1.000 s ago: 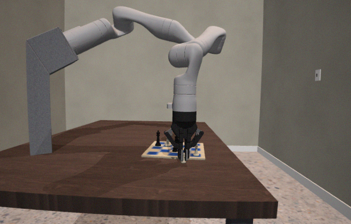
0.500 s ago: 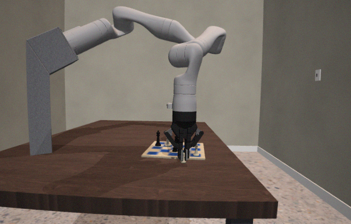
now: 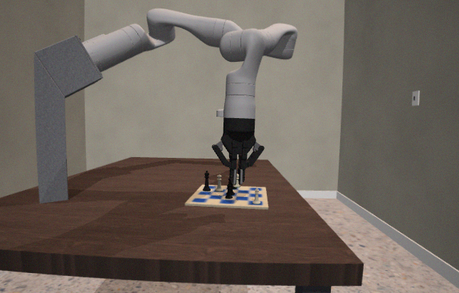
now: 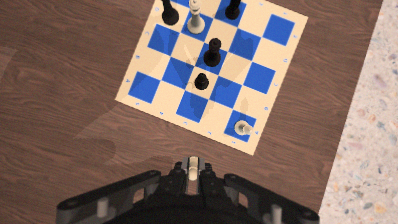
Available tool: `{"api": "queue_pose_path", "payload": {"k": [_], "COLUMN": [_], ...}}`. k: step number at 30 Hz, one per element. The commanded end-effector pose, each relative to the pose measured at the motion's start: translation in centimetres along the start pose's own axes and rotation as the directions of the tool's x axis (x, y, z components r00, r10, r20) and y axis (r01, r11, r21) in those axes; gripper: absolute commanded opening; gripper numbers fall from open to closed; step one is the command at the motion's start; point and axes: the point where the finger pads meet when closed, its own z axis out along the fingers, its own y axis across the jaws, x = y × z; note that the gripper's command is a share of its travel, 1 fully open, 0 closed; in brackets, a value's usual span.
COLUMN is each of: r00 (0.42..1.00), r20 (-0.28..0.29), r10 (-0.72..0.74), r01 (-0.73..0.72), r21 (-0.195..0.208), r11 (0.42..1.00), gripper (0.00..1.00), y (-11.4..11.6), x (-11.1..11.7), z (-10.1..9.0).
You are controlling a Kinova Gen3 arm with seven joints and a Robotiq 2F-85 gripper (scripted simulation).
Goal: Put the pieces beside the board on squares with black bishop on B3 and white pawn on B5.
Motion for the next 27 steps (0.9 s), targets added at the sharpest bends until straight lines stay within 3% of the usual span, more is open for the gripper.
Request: {"api": "queue_pose_path", "payload": {"k": [1, 6, 19, 23, 27], "r00": [1.000, 1.000, 1.000, 0.998, 0.985], "r20": [0.018, 0.018, 0.016, 0.006, -0.003], "r10": [0.003, 0.003, 0.010, 0.068, 0.173], "r01": [-0.002, -0.002, -0.010, -0.068, -0.173], "r21": [-0.016, -0.016, -0.017, -0.028, -0.037], "r11": [1.000, 1.000, 1.000, 0.997, 0.984], "gripper": [0.00, 0.00, 0.00, 0.00, 0.00], "y": [0.7, 0.7, 0.6, -0.6, -2.9], "x": [-0.5, -0.5, -0.2, 2.1, 6.3], "z": [-2.3, -3.6, -3.6, -3.2, -3.0]}}
